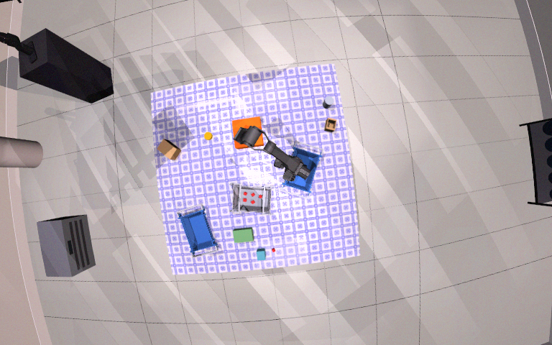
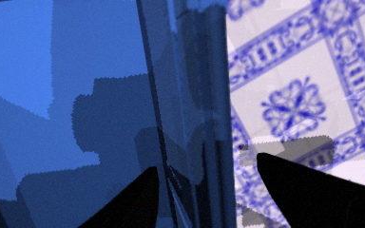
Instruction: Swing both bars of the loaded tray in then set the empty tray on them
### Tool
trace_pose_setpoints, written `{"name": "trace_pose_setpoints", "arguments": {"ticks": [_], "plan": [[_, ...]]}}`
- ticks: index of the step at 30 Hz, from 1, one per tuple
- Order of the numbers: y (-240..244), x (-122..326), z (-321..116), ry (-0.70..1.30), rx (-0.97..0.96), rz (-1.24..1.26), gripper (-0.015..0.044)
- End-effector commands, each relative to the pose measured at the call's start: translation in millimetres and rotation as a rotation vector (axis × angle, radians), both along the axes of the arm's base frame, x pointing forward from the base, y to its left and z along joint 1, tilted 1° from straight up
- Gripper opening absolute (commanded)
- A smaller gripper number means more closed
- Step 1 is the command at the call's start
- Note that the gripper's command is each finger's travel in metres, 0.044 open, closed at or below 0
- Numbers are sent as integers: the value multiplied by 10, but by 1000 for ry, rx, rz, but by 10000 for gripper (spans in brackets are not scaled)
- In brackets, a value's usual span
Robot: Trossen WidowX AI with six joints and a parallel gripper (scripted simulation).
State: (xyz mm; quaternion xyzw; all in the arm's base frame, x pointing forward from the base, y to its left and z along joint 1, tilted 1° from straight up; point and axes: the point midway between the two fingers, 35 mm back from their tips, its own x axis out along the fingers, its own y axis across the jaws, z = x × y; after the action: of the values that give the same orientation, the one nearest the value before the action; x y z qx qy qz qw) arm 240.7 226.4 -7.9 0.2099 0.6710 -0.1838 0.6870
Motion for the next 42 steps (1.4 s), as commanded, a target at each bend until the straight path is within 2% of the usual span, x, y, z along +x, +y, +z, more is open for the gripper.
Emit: {"name": "trace_pose_setpoints", "arguments": {"ticks": [1,32,35,42], "plan": [[-2,5,-4,-3,-1,-1,228],[-1,6,7,-3,-1,-1,21],[6,12,110,-3,-1,-1,1],[-2,1,608,-3,0,-1,0]]}}
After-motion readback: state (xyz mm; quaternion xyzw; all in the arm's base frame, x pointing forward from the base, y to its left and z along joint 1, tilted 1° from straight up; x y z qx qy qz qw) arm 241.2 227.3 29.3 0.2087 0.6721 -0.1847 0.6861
